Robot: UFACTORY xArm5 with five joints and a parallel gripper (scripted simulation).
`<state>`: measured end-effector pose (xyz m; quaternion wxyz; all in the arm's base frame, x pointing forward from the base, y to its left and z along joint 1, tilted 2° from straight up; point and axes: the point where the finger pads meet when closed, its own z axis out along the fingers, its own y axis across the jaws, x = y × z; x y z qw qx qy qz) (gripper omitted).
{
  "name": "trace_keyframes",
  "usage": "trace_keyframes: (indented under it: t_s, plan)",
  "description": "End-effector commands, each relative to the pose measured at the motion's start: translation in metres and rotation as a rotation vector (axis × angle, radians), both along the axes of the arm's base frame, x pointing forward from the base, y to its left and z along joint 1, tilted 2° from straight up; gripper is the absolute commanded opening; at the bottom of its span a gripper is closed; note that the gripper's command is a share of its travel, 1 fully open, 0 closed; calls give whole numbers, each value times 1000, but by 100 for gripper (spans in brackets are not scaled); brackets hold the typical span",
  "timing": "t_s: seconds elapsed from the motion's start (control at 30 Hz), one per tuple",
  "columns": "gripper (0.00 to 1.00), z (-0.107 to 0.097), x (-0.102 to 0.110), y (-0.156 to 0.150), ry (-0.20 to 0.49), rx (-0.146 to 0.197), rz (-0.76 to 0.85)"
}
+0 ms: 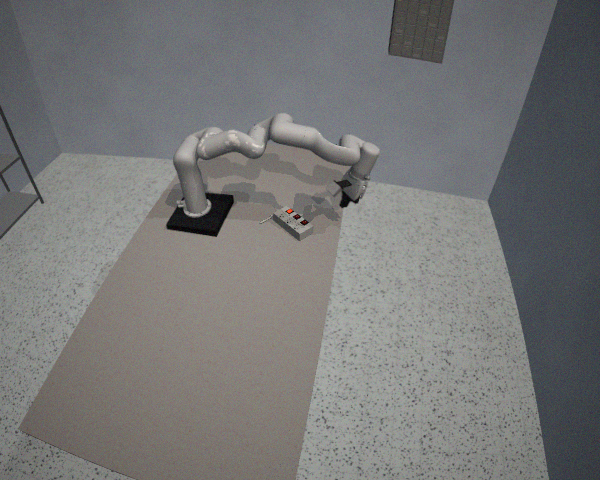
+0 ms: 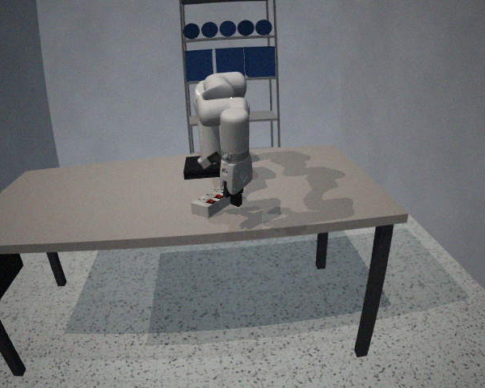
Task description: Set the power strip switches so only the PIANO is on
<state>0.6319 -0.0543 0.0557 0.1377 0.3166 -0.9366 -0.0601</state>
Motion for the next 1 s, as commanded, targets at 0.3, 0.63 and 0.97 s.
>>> trace_keyframes:
  t_s: [0.3,0.63,0.97]
  plan:
    - [0,2,1,0,-2,0,0]
    - [0,-7,6,7,-39,22,97]
    - [0,-11,0,11,-54,30,137]
